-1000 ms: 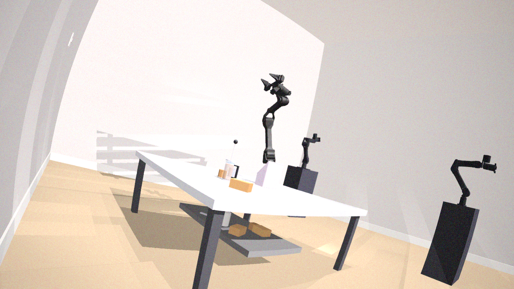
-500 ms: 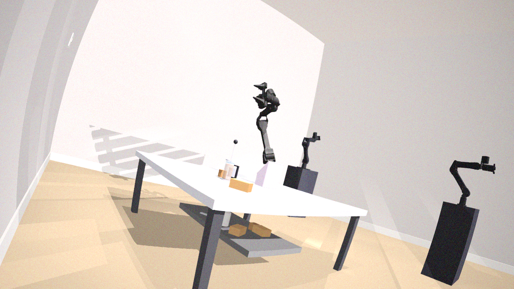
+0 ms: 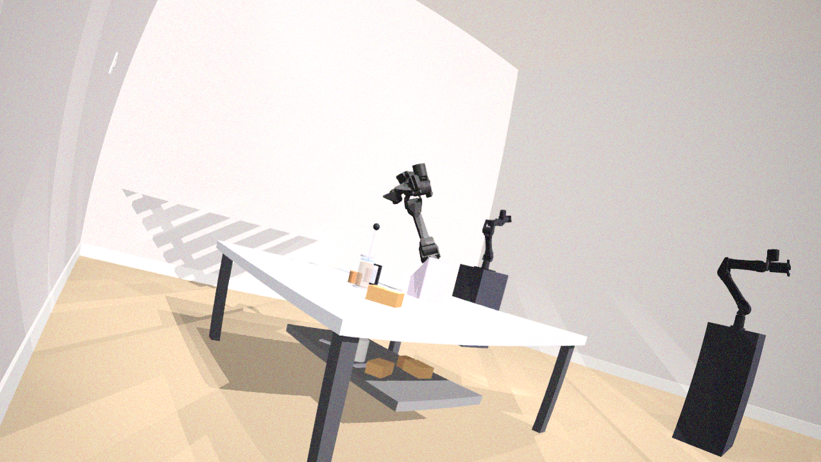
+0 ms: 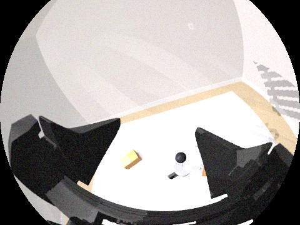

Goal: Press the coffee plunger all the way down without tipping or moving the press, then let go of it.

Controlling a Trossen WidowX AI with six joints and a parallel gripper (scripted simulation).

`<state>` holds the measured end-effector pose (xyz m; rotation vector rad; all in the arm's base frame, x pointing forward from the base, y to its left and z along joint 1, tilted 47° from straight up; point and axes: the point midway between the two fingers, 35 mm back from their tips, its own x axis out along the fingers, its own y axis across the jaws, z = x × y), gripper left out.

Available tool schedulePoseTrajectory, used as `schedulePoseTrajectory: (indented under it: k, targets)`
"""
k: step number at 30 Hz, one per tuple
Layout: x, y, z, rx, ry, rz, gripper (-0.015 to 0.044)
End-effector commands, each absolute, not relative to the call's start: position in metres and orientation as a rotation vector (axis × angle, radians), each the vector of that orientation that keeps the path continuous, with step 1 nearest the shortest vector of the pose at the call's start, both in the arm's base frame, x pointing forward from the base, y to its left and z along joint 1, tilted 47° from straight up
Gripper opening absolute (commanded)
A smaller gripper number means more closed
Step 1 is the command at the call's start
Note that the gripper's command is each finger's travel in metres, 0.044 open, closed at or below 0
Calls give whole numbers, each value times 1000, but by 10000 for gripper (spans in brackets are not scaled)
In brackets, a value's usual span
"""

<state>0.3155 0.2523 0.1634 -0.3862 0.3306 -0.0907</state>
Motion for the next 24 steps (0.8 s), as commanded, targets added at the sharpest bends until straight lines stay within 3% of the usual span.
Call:
schedulePoseTrajectory:
  k: [1,11,24]
  targets:
    - [303,198,135,-812,475,-81,440]
    - [307,155,93,-826,479,-81,440]
    - [318,151,88,-826,480,-80,440]
